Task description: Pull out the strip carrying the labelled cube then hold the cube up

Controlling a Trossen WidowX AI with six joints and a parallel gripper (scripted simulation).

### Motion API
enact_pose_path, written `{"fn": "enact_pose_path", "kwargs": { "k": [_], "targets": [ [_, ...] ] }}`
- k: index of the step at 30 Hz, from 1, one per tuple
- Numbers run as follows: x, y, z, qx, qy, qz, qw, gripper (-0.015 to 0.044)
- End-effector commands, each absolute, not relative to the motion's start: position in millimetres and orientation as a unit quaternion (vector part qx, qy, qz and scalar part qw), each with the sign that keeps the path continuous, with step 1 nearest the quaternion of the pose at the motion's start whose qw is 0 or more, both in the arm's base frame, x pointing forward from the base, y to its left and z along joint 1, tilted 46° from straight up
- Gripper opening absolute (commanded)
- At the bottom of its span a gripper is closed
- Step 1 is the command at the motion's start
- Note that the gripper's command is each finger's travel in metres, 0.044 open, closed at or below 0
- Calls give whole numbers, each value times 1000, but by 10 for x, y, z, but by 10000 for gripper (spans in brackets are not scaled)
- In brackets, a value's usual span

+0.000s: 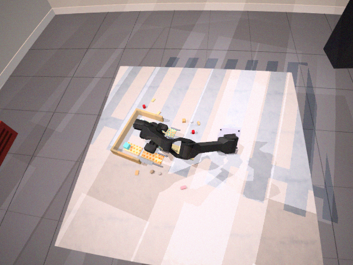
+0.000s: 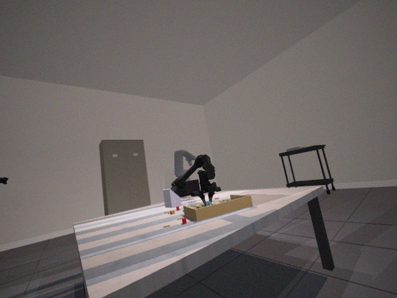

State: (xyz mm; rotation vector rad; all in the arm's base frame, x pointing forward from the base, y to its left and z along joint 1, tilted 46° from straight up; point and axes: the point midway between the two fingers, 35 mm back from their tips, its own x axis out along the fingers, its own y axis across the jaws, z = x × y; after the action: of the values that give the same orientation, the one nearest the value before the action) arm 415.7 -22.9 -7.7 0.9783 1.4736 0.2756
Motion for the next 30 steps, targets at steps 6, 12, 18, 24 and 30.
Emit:
{"fn": "enact_pose_path", "kwargs": {
  "k": [6,12,18,24,30],
  "targets": [
    [4000,-303,-8,427,642,119,625,0],
    [3716,-401,97,428,642,118,625,0],
    [3497,-453,169,429,642,117,624,0],
    [3406,-444,162,429,643,117,624,0],
    [3183,-415,144,430,643,117,623,0]
  ]
}}
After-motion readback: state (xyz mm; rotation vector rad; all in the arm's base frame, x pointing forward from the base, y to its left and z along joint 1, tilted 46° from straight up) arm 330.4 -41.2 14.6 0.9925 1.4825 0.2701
